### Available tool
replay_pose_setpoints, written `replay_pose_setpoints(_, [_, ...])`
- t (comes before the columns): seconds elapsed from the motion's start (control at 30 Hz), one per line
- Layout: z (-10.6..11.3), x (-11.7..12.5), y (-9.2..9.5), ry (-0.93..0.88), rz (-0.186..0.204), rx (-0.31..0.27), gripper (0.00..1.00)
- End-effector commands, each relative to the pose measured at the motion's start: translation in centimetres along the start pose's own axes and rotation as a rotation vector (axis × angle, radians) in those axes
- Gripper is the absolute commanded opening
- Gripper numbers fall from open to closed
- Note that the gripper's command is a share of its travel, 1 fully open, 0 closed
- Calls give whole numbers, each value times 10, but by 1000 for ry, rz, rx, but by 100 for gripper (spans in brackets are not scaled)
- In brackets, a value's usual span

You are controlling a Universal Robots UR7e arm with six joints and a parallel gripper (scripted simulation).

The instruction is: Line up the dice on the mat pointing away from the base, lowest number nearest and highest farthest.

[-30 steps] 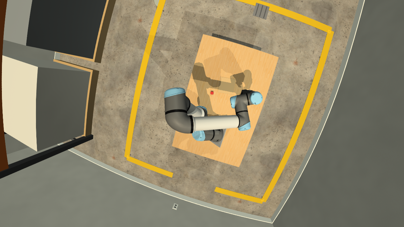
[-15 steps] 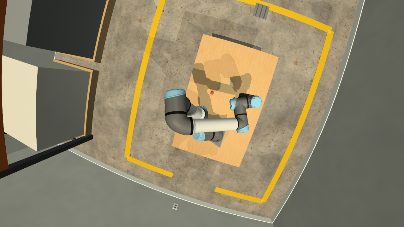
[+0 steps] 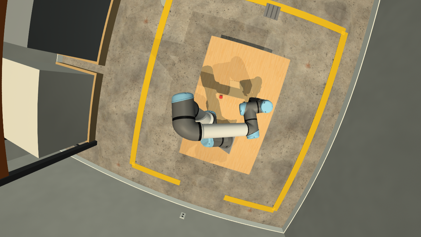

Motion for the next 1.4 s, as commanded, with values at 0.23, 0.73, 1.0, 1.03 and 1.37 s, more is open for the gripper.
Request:
replay_pose_setpoints(0.23, [-1,-1,-62,-1,-3,4,100])
replay_pose_setpoints(0.73, [-1,-1,-104,-1,-3,4,100])
replay_pose_setpoints(1.0, [0,0,-102,0,0,0,100])
replay_pose_setpoints(1.03, [0,0,-102,0,0,0,100])
replay_pose_setpoints(1.37, [0,0,-102,1,-1,1,100])
Point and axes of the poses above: the point where the finger pads meet when closed, its own y axis back along the fingers, its own x axis across the jaws, z = x × y, the point moved 8 cm from there along y, back along the fingers, and after that the axes turned 6 degrees about -y, right-handed, at the moved point
